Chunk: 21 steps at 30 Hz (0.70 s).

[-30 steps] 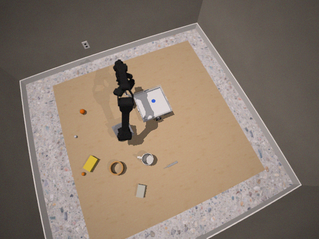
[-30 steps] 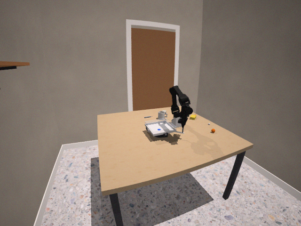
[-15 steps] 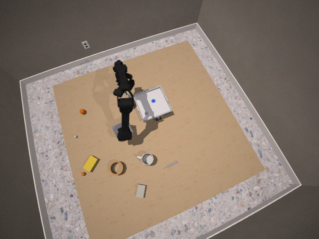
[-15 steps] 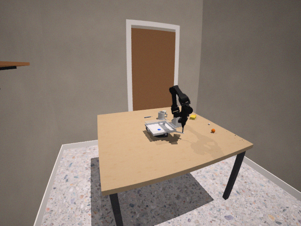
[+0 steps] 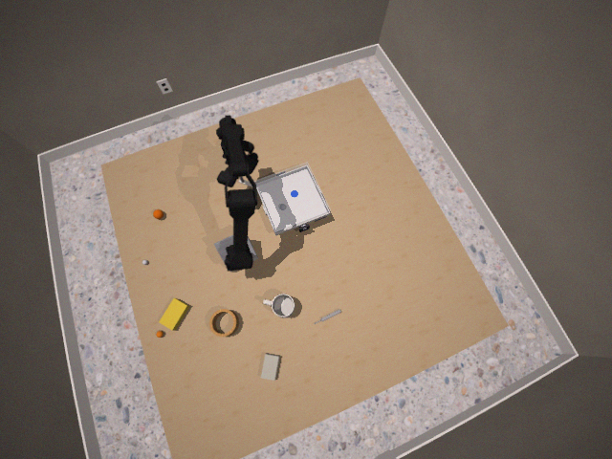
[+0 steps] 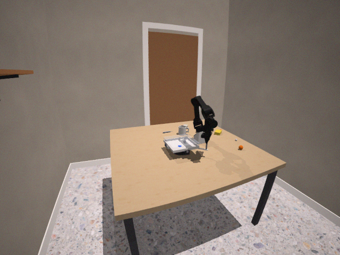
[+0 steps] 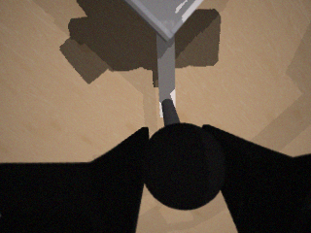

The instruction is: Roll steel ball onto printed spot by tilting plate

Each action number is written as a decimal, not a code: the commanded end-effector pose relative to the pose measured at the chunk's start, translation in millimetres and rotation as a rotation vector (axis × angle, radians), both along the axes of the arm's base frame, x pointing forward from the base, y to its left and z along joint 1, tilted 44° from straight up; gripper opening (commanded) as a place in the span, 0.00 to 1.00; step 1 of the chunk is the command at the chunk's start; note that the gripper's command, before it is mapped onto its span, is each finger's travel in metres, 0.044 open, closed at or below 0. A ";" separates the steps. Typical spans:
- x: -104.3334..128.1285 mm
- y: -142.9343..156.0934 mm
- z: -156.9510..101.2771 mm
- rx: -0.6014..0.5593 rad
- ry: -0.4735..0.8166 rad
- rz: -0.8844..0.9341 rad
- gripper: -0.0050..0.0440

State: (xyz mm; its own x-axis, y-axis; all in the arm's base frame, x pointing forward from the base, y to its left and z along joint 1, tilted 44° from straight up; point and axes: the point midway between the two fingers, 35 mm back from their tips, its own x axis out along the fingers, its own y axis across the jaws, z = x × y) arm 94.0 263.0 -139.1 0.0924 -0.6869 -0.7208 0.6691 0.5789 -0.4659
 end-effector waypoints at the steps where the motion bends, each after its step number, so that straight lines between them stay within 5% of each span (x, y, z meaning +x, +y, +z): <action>1: 0.6 -0.7 -1.4 -0.002 0.001 0.003 0.41; 21: 0.8 -1.7 -5.6 -0.016 -0.003 0.005 0.41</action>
